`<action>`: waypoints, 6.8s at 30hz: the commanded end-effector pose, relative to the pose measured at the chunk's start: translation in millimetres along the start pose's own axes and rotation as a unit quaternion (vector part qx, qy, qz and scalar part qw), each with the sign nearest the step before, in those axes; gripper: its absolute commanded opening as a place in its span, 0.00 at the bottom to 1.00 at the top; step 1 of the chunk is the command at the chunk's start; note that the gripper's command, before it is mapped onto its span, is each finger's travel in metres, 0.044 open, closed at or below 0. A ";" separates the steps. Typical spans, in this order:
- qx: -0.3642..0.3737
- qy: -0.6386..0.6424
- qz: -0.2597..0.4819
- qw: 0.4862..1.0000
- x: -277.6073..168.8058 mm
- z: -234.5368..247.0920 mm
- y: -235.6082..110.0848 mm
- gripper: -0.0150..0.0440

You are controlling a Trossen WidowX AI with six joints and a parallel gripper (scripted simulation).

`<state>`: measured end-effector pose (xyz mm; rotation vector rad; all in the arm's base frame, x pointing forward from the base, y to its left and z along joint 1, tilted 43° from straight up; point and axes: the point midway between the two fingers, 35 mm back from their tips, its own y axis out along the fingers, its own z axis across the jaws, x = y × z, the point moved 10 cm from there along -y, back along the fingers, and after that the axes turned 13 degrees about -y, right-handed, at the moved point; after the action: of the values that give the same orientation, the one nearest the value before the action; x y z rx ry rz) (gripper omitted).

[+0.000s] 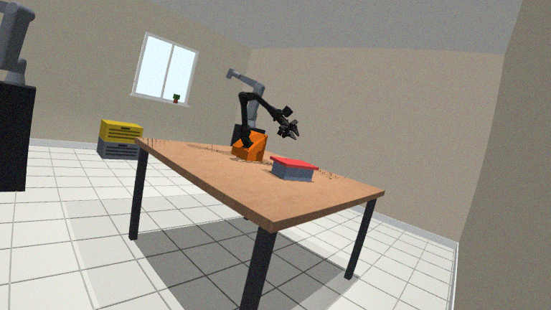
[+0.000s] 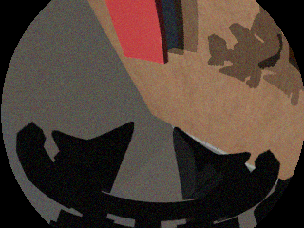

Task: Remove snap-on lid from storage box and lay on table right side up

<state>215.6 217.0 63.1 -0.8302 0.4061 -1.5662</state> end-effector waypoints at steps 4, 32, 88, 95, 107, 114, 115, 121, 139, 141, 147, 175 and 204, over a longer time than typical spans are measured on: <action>0.004 -0.079 -0.178 0.981 37.6 5.9 12.0 0.65; 0.000 -0.148 -0.294 0.944 93.0 -35.8 52.5 0.65; 0.002 -0.149 -0.296 0.943 132.9 -29.7 109.5 0.47; 0.002 -0.149 -0.296 0.943 132.9 -29.7 109.5 0.26; 0.001 -0.148 -0.298 0.943 132.1 -28.8 108.3 0.25; 0.001 -0.148 -0.298 0.943 131.6 -27.9 107.3 0.25; 0.001 -0.148 -0.298 0.943 131.5 -27.8 107.1 0.25; 0.001 -0.148 -0.298 0.943 130.9 -27.4 105.9 0.25; 0.001 -0.148 -0.298 0.943 129.3 -25.3 103.3 0.25; 0.001 -0.148 -0.298 0.943 129.1 -25.0 103.0 0.25; 0.001 -0.148 -0.298 0.943 128.6 -24.2 102.3 0.25; 0.001 -0.150 -0.297 0.943 126.4 -20.9 99.8 0.25; 0.001 -0.150 -0.297 0.943 127.4 -19.2 101.2 0.25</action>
<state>274.7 72.3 15.7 -1.2451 -0.0842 -1.9440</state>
